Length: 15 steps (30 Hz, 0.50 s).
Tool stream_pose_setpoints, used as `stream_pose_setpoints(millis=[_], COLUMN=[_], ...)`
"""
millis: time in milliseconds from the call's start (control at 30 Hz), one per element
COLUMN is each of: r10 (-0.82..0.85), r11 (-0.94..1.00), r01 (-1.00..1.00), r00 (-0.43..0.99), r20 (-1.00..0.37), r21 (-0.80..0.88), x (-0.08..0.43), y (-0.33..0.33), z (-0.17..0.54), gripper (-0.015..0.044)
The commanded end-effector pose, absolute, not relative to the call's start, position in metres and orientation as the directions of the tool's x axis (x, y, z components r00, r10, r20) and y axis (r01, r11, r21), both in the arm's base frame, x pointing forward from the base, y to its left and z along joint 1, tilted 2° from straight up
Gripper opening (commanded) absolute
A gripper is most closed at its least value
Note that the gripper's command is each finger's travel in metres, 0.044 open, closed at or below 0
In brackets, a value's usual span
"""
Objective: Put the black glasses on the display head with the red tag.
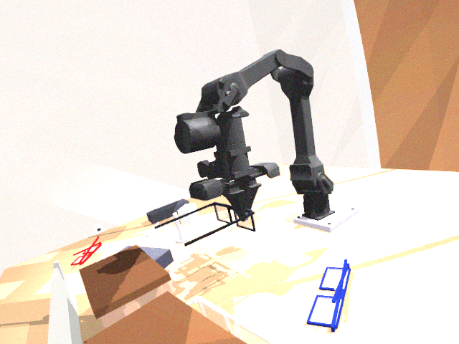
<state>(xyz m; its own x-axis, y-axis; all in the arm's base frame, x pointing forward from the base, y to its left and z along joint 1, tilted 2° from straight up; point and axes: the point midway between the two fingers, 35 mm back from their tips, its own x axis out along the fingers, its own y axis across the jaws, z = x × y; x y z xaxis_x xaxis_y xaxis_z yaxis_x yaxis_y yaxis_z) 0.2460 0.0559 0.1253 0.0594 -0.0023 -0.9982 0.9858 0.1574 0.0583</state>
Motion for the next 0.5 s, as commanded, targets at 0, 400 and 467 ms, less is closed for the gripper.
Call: stream_pose_setpoints(millis=[0,400,467], r10=[-0.022,-0.021,-0.017], r11=[0.158,0.158,0.158], r01=[0.986,0.987,0.987], r00=[0.049,0.032,0.035], r20=[-0.999,-0.999,-0.999], r21=[0.045,0.029,0.032], x=[0.246,0.246,0.246], y=[0.055,0.055,0.055], z=[0.12,0.107,0.105], gripper=[0.0,0.0,0.0])
